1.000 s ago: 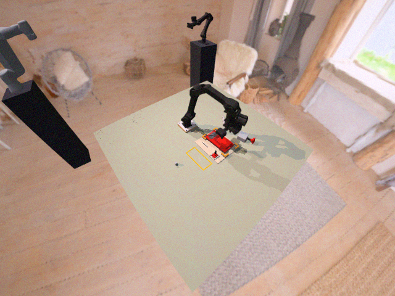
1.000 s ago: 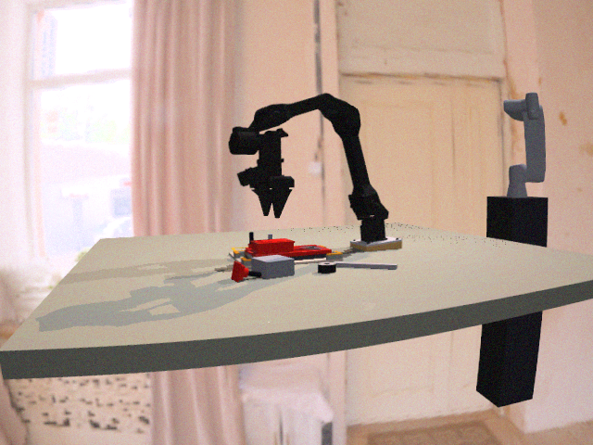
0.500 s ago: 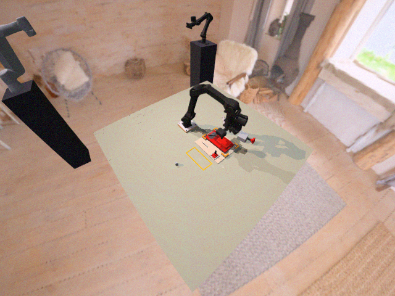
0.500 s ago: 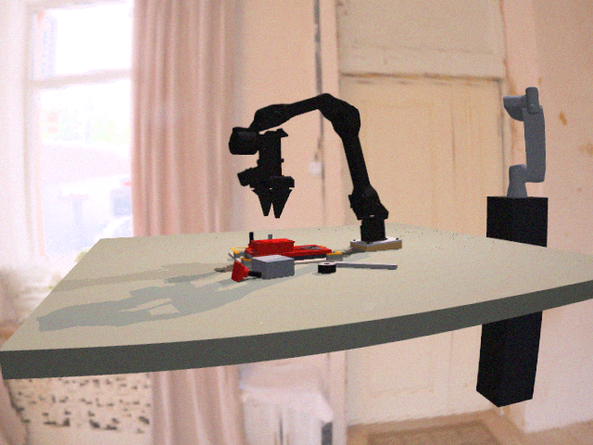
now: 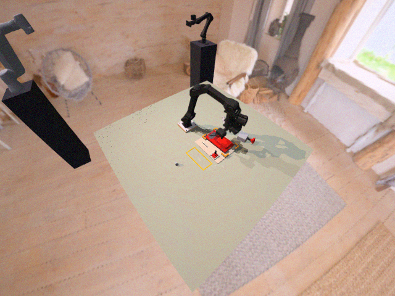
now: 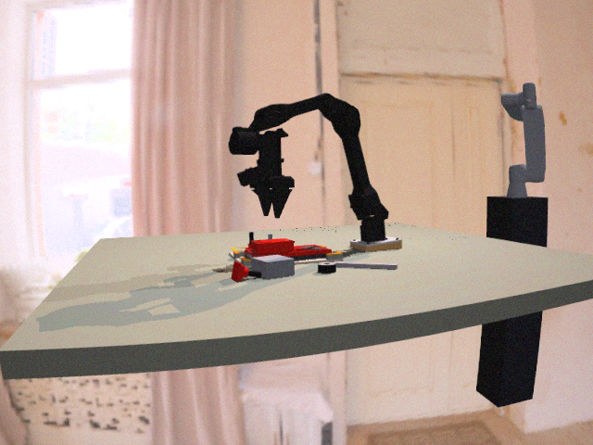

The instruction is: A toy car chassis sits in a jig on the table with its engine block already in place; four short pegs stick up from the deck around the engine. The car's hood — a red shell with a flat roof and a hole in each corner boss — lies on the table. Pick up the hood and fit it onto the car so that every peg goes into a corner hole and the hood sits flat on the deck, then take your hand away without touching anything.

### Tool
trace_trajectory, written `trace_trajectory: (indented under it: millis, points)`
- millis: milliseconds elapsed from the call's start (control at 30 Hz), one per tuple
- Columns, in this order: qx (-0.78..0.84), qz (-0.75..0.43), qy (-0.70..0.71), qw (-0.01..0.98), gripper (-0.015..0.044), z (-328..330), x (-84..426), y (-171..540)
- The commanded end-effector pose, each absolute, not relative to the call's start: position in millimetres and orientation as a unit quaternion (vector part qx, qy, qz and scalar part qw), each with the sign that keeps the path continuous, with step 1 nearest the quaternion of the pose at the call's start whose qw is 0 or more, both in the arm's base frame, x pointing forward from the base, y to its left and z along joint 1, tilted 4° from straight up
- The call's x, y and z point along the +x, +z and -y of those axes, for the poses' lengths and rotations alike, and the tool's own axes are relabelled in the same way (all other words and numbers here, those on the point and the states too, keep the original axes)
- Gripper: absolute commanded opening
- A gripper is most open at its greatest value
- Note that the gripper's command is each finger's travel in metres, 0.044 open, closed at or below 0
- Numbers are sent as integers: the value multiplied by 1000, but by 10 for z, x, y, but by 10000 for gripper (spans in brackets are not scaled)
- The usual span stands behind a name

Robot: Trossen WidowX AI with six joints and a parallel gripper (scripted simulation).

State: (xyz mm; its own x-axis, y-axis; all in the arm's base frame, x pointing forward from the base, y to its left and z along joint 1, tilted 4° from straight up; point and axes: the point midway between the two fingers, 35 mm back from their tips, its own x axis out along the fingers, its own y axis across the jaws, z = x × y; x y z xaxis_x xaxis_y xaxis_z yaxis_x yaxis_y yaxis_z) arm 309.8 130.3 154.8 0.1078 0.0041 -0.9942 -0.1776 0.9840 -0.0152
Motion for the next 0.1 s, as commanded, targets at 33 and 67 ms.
trace_trajectory:
  millis: [33,67]
  points:
    - [-65,-665,57,741,440,-1296,3099,1546]
    - [-65,-665,57,741,440,-1296,3099,1546]
